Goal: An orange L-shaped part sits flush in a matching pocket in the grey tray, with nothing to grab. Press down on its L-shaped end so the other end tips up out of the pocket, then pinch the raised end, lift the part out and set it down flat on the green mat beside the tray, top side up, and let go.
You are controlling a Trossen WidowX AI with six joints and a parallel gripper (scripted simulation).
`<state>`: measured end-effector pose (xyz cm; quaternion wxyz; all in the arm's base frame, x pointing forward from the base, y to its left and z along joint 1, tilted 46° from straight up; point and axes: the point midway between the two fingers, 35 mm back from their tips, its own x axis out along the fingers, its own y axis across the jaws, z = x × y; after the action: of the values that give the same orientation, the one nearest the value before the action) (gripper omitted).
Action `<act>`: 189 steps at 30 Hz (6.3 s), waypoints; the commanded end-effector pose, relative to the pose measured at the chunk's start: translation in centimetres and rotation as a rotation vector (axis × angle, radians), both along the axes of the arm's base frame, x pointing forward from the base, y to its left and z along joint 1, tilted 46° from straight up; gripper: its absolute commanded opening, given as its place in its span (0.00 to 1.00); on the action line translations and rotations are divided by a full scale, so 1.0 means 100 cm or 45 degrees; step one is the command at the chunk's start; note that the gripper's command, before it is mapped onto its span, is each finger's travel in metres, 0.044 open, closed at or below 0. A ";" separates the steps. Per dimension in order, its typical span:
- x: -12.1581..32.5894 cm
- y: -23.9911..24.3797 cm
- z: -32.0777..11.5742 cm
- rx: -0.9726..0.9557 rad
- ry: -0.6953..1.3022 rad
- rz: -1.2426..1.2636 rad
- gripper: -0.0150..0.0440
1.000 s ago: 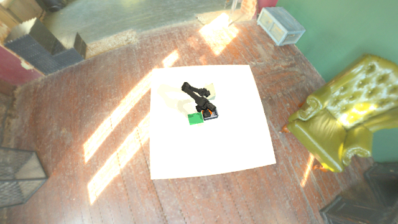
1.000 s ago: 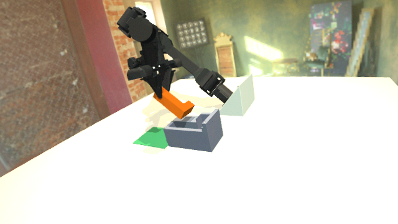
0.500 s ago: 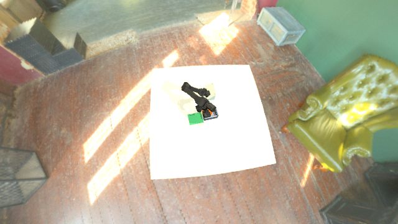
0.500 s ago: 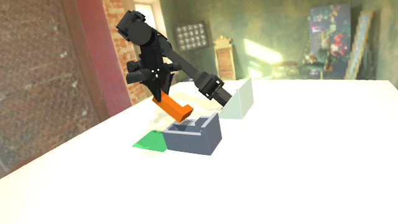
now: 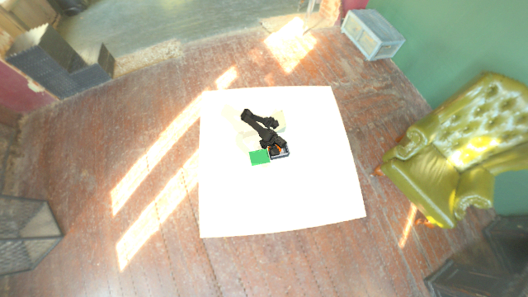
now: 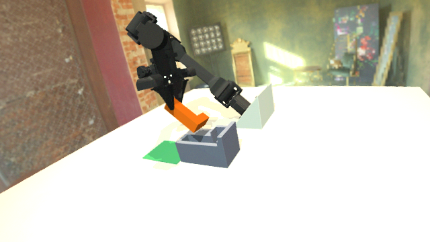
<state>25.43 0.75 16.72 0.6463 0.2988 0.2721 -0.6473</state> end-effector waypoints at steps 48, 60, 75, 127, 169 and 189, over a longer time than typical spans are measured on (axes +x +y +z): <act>0.000 -0.001 0.001 -0.007 0.003 0.007 0.25; 0.000 -0.001 0.001 -0.007 0.003 0.007 0.25; 0.000 -0.001 0.001 -0.007 0.003 0.007 0.25; 0.000 -0.001 0.001 -0.007 0.003 0.007 0.25; -0.001 -0.040 0.026 -0.004 0.008 -0.007 0.25; -0.006 -0.069 0.038 -0.023 0.035 -0.035 0.25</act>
<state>25.04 -5.68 20.11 0.6354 0.2888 0.2738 -0.6617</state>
